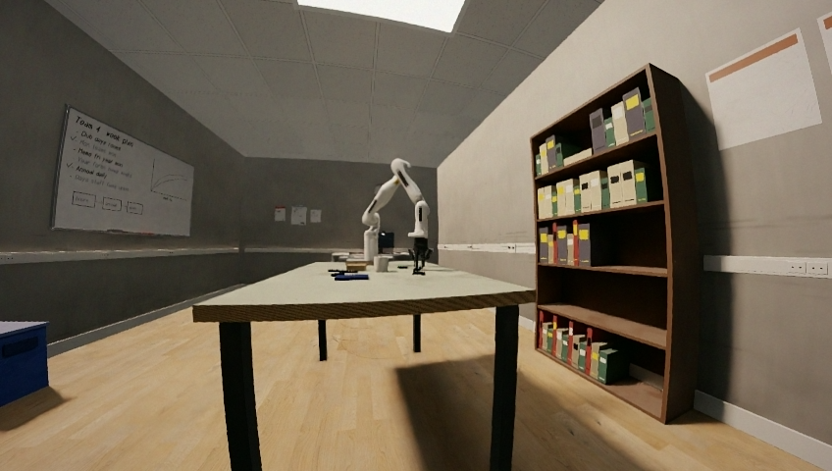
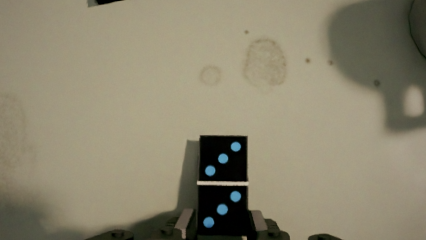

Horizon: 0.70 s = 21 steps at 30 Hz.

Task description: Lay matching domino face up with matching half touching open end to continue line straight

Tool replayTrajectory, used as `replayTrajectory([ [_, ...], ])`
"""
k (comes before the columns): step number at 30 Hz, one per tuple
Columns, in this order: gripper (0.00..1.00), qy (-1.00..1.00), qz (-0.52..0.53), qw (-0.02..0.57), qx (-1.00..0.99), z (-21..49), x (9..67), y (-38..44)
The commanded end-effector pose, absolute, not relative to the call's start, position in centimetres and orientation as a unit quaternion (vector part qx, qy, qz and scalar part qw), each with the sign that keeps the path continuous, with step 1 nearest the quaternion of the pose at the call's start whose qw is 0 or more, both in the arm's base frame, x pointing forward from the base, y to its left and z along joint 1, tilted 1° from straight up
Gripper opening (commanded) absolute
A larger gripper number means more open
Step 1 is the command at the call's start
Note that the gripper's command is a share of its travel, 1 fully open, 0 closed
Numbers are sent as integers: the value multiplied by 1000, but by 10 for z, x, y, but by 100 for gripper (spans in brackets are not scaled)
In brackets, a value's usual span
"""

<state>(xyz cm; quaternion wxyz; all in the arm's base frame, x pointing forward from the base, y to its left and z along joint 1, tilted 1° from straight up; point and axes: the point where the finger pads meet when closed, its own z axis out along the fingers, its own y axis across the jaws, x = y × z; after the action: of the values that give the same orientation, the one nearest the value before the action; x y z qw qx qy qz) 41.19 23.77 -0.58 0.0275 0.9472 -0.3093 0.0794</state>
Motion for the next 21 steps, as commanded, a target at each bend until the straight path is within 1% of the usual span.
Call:
replayTrajectory([
  [1,35,-310,79,29,947,-8,411,237],
  [21,35,-310,79,29,947,-13,410,237],
])
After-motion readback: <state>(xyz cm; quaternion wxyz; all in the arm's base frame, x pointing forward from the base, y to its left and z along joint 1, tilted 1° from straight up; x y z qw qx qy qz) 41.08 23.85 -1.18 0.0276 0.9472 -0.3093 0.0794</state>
